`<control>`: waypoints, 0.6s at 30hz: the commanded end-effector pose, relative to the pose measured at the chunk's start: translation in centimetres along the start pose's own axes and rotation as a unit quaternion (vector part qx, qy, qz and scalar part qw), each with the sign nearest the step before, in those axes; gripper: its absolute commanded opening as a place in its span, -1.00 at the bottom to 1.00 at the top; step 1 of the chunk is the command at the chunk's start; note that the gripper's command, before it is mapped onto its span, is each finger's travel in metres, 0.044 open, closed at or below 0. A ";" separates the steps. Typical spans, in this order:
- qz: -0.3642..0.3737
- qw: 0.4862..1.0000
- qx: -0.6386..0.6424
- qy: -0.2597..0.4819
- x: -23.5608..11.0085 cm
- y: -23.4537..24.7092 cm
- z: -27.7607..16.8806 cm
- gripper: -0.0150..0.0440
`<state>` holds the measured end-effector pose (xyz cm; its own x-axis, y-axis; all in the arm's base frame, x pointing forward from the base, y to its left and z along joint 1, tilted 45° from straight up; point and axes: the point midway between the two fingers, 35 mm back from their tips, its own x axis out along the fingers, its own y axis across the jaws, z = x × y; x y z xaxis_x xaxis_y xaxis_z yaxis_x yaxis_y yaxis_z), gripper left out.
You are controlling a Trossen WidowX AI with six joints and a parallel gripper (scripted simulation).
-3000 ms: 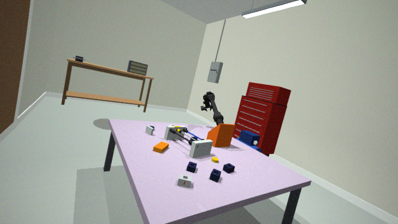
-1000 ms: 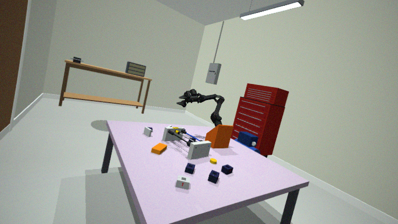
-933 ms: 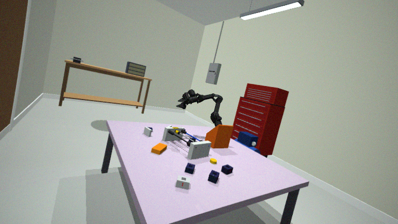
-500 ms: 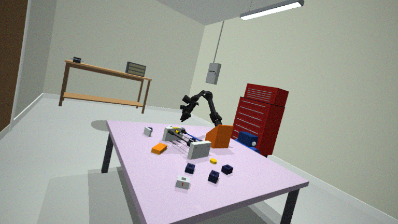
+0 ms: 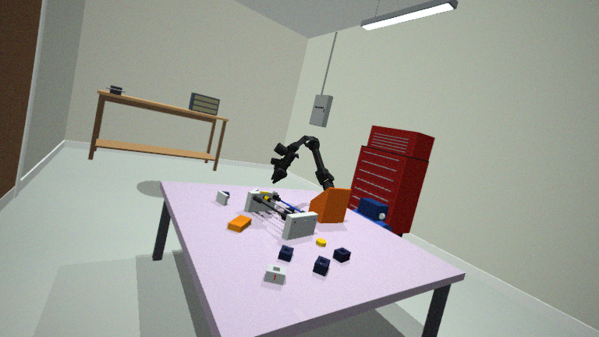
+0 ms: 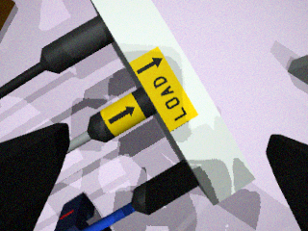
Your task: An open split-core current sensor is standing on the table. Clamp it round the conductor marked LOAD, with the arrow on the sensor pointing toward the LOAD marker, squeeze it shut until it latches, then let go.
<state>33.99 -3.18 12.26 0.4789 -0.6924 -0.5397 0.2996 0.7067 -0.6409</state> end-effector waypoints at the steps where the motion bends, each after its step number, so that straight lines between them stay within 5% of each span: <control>1: -0.002 1.000 0.002 0.001 0.0 0.0 0.0 1.00; 3: -0.002 1.000 0.002 0.001 0.0 0.0 0.0 1.00; 9: 0.043 0.989 -0.135 0.033 0.8 3.2 -6.8 0.48; 14: 0.094 0.954 -0.279 0.064 1.1 5.1 -14.7 0.48; 18: 0.101 0.947 -0.297 0.068 1.0 5.2 -15.8 0.48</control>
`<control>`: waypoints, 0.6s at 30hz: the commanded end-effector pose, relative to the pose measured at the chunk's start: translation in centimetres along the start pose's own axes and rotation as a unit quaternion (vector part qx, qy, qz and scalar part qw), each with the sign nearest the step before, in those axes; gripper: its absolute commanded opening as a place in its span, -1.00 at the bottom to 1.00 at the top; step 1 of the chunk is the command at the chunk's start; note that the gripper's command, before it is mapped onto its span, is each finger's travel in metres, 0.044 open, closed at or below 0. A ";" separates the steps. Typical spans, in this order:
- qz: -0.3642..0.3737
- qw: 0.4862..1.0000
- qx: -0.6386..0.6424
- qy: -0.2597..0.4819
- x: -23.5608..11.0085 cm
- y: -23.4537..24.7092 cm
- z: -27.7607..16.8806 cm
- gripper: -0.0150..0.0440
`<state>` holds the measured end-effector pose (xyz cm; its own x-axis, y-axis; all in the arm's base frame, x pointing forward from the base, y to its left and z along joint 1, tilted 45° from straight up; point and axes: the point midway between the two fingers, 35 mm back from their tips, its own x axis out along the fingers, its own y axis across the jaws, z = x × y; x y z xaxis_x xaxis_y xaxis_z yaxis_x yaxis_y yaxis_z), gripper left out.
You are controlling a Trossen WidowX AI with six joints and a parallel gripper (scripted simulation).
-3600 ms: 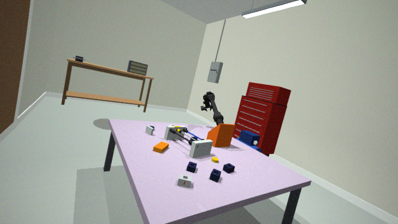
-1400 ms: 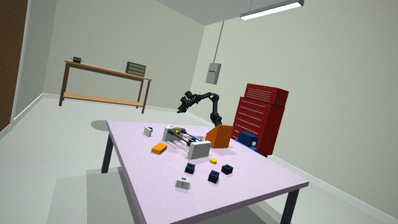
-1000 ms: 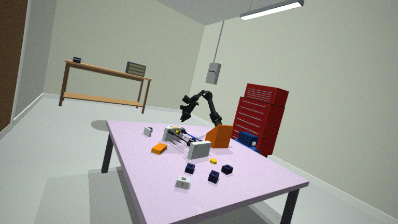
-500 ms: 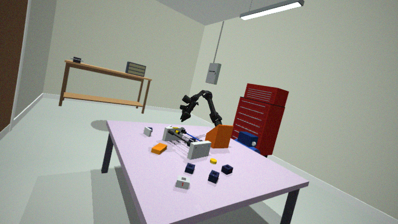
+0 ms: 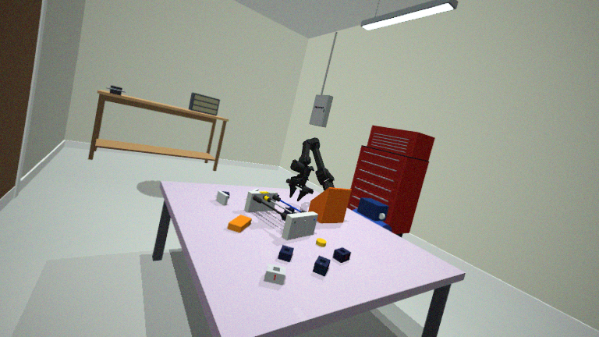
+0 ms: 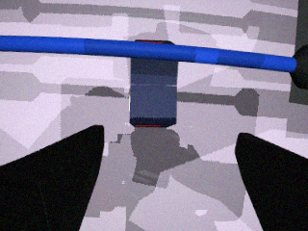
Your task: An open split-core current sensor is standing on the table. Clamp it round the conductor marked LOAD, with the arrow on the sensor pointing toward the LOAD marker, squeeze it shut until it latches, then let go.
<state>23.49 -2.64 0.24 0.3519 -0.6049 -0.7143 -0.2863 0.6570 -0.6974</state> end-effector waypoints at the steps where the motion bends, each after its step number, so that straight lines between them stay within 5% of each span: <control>1: 0.007 1.000 -0.018 -0.003 0.1 0.6 -0.4 0.48; 18: 0.009 1.000 -0.017 -0.003 2.6 0.7 -0.1 0.48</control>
<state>24.09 -3.51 -1.71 0.3552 -0.5916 -0.7237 -0.3165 0.6524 -0.6886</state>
